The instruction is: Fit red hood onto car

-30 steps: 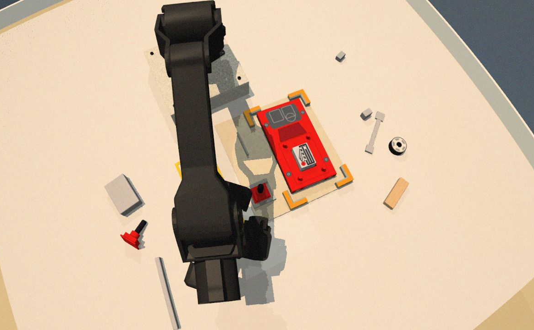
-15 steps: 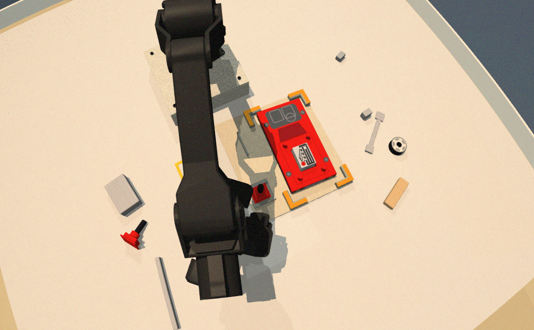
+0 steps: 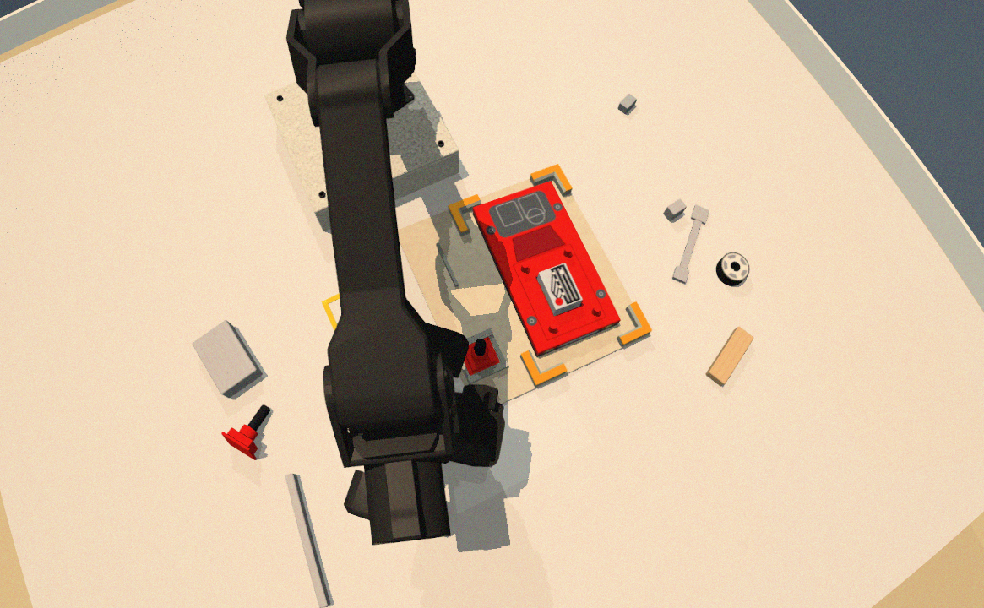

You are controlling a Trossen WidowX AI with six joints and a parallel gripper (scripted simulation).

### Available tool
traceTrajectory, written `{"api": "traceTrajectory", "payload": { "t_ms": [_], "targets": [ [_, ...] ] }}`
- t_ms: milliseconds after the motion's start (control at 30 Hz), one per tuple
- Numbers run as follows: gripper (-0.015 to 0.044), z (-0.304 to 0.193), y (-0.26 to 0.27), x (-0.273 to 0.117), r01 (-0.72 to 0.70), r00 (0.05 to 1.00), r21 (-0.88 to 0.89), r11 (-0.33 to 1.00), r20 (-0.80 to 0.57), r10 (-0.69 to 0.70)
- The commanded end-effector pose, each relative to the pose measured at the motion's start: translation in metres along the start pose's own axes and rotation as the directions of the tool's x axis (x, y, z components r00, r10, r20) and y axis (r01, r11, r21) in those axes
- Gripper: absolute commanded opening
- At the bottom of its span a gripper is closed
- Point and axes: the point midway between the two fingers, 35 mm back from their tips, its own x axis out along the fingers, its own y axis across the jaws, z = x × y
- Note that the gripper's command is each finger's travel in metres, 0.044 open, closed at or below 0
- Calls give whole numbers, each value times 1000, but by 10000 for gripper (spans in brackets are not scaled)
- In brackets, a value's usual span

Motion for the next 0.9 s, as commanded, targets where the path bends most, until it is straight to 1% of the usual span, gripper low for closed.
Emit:
{"api": "traceTrajectory", "payload": {
  "t_ms": [0,867],
  "targets": [
    [0,0,3,1,-3,1000,4,1000,-1,3],
    [0,-1,14,1,-4,1000,4,1000,-1,4]
  ]
}}
